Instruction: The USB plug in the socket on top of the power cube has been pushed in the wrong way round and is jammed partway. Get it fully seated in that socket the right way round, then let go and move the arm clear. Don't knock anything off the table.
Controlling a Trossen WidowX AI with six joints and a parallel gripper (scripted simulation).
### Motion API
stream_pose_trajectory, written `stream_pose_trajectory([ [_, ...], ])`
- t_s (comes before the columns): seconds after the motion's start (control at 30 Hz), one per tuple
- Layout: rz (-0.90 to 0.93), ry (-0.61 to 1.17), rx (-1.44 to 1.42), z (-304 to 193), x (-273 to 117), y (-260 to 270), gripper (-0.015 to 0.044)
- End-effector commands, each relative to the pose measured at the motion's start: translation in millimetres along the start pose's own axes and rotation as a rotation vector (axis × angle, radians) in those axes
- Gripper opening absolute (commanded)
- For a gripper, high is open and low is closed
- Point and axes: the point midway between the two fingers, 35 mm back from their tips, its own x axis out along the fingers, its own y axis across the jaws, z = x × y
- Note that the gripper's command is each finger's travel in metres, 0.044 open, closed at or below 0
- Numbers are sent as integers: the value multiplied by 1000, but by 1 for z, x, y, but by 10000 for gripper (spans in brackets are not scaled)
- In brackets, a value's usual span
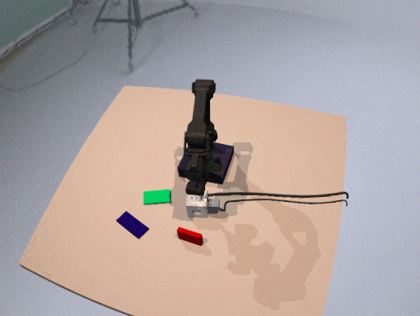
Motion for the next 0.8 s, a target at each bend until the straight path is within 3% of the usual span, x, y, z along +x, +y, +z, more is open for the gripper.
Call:
stream_pose_trajectory([
  [0.0,1,0,-10,0,0,0,0],
  [0.77,0,4,-17,-1,2,0,0],
])
